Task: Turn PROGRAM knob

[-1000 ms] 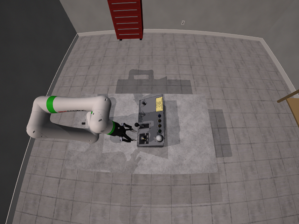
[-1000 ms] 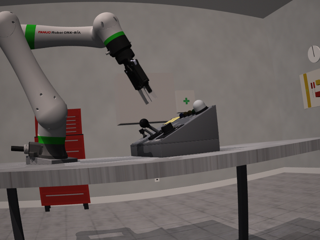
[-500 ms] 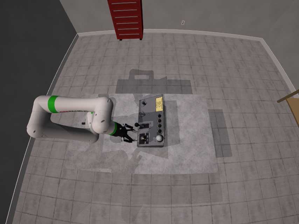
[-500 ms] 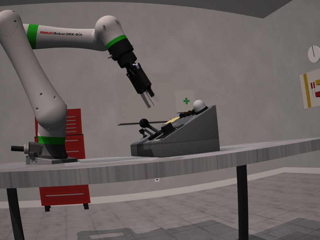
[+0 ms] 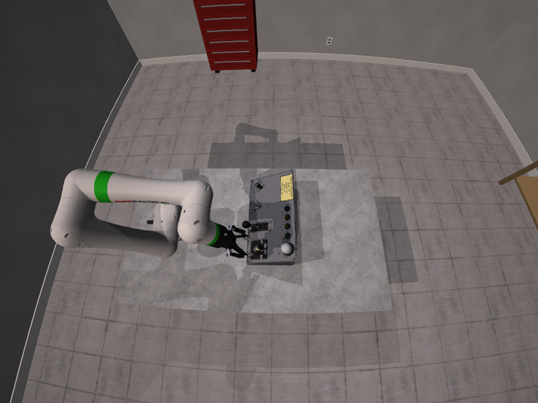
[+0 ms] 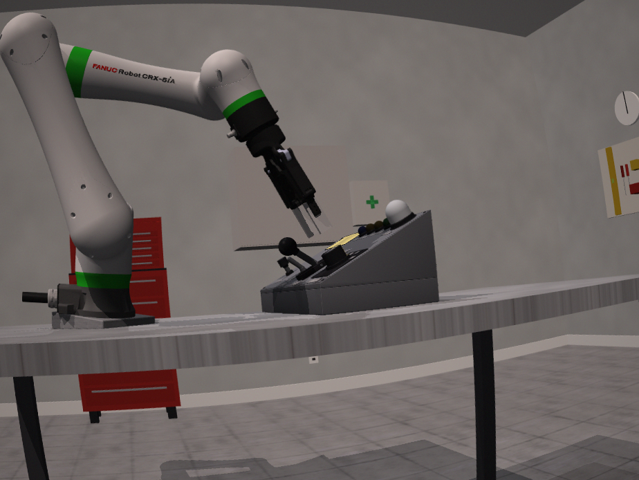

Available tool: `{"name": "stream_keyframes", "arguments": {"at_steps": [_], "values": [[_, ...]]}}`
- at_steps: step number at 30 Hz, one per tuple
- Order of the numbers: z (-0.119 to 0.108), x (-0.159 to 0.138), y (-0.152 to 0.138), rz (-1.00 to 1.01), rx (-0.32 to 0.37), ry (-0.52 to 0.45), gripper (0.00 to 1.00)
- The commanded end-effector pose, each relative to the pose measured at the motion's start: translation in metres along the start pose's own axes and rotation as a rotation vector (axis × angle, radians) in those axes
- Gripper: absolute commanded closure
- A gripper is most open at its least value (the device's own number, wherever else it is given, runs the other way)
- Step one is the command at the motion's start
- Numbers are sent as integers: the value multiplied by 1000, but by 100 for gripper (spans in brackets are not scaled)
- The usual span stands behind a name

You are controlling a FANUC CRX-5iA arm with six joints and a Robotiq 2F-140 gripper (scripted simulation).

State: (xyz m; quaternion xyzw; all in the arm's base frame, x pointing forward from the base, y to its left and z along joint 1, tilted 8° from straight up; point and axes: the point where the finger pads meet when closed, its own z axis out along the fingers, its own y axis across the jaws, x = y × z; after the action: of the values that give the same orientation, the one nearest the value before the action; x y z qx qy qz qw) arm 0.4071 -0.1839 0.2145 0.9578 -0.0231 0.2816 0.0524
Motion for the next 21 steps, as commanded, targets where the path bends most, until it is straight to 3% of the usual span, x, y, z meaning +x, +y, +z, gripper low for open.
{"name": "stream_keyframes", "arguments": {"at_steps": [1,12,21], "values": [[6,1,0,0,0,0,56],[41,1,0,0,0,0,56],[52,0,0,0,0,0,56]]}}
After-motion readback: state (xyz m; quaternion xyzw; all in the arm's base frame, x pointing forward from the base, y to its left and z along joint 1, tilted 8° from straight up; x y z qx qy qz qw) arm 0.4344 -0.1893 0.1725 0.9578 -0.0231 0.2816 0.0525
